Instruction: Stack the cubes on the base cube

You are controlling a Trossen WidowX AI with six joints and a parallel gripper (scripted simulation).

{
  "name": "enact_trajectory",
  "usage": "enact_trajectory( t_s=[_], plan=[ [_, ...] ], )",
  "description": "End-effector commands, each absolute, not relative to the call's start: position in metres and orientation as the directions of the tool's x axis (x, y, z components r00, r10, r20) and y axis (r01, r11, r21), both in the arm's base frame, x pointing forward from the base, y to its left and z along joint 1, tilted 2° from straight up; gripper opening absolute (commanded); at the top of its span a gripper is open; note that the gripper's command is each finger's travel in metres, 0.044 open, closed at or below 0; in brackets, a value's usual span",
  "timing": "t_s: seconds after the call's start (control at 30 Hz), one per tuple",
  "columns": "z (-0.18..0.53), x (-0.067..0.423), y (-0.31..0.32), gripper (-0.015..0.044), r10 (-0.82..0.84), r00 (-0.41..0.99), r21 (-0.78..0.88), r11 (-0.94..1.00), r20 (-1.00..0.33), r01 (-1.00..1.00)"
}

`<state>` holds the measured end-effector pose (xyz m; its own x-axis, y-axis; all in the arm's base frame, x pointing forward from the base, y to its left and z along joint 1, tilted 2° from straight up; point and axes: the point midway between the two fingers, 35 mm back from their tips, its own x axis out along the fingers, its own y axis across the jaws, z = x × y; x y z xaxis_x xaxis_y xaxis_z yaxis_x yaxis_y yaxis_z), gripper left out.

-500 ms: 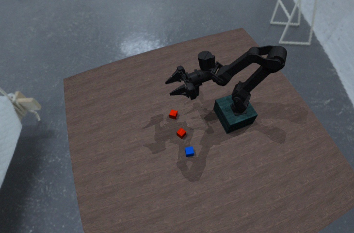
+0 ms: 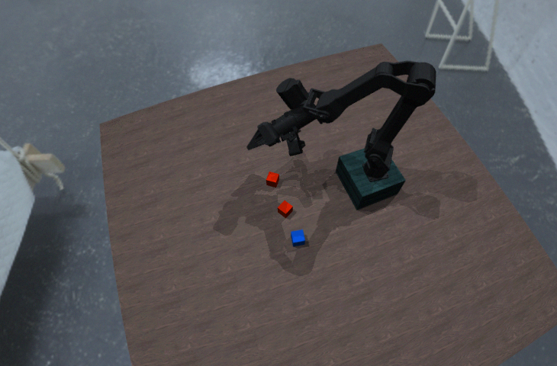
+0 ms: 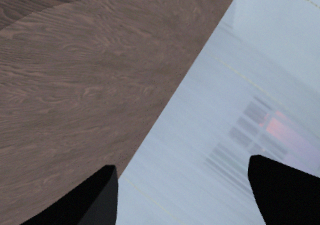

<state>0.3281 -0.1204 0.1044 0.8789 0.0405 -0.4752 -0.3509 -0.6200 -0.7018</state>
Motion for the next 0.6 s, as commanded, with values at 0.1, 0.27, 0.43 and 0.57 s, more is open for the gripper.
enact_trajectory(
  t_s=[0.1,0.27,0.43,0.57],
  plan=[
    [0.083,0.339,-0.118,0.0265,0.042,0.736,-0.709,-0.309,-0.676,-0.634],
    [0.072,0.339,-0.112,0.0265,0.042,0.592,-0.594,-0.074,-0.805,-0.801],
    [0.067,0.334,-0.104,0.0265,0.034,0.422,-0.413,0.142,-0.906,-0.899],
    [0.067,0.325,-0.098,0.0265,0.018,0.271,-0.254,0.301,-0.962,-0.919]
  ],
)
